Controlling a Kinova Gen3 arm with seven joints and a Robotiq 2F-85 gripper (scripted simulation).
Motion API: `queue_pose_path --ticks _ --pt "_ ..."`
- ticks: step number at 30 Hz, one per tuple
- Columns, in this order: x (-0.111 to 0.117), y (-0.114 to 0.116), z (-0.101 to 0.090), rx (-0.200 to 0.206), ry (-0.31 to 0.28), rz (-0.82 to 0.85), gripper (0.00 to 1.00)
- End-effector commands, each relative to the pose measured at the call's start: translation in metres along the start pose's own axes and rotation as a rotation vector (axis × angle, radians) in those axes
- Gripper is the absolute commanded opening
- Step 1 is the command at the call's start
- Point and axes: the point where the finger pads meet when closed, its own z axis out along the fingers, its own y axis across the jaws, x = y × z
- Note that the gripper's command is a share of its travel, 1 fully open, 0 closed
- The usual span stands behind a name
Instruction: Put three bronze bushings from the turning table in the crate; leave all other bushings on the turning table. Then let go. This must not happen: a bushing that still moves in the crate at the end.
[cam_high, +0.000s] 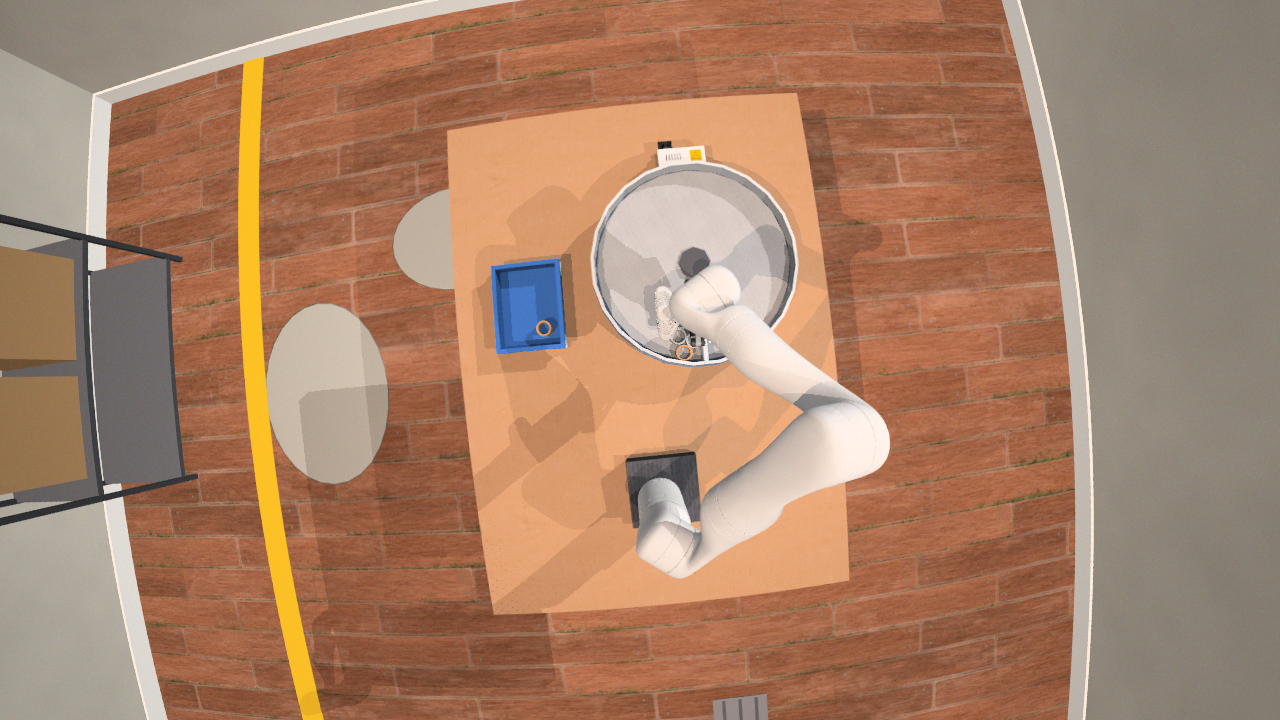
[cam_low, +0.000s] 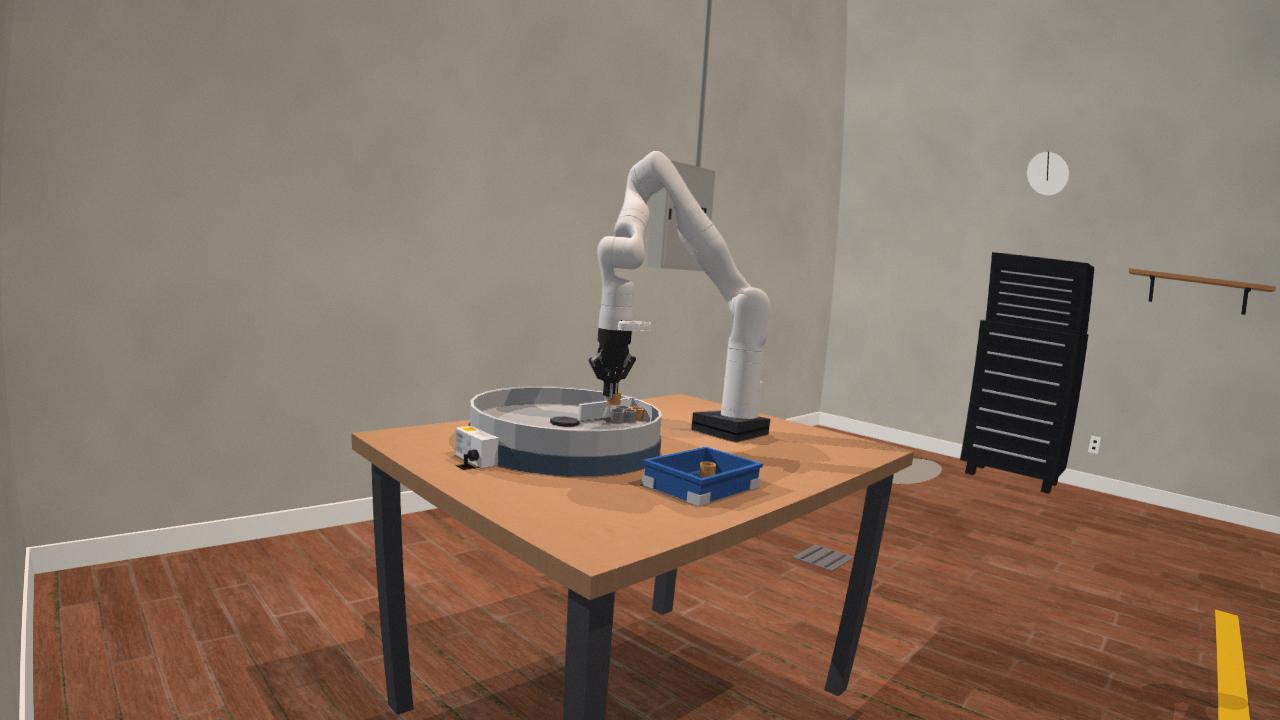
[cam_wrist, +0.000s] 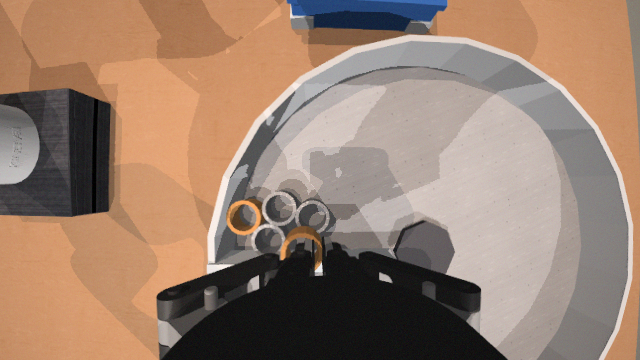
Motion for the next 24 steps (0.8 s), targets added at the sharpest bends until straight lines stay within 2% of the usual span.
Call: queue_pose_path --ticks 1,9,21,24 --pt "0.0 0.0 -0.001 -0.002 -0.001 0.0 0.0" --pt "0.0 0.0 -0.008 -0.002 -0.001 0.0 0.0" --pt "0.0 0.0 -0.008 -0.002 -0.001 0.0 0.0" --pt "0.0 0.0 -0.02 -0.002 -0.001 0.0 0.0"
